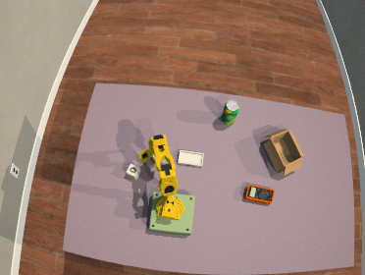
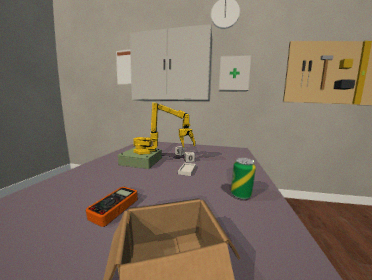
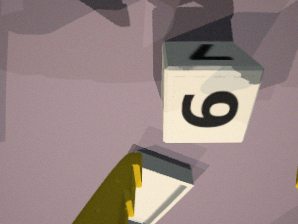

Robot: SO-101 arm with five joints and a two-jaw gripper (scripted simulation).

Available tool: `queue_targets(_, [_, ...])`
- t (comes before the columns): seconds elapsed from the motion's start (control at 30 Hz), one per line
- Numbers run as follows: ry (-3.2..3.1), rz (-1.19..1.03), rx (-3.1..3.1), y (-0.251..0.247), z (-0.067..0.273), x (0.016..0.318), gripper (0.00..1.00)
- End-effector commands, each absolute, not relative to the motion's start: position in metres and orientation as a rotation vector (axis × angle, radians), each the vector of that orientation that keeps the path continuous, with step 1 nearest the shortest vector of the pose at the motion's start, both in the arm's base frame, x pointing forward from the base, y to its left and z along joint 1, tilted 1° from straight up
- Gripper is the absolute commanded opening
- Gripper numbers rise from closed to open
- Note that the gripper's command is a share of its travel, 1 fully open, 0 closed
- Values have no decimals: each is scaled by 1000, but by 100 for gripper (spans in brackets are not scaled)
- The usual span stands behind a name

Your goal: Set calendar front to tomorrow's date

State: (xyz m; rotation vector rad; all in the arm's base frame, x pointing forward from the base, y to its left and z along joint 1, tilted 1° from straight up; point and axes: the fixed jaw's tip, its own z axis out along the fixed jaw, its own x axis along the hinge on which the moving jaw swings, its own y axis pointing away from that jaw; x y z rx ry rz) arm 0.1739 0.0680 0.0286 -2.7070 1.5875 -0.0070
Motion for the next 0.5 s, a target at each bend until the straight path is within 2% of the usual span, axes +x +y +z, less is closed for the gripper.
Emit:
queue_targets(0.0, [1565, -56, -2669, 71, 38, 179, 36])
queue_targets(0.47, [1431, -323, -2440, 78, 92, 194, 35])
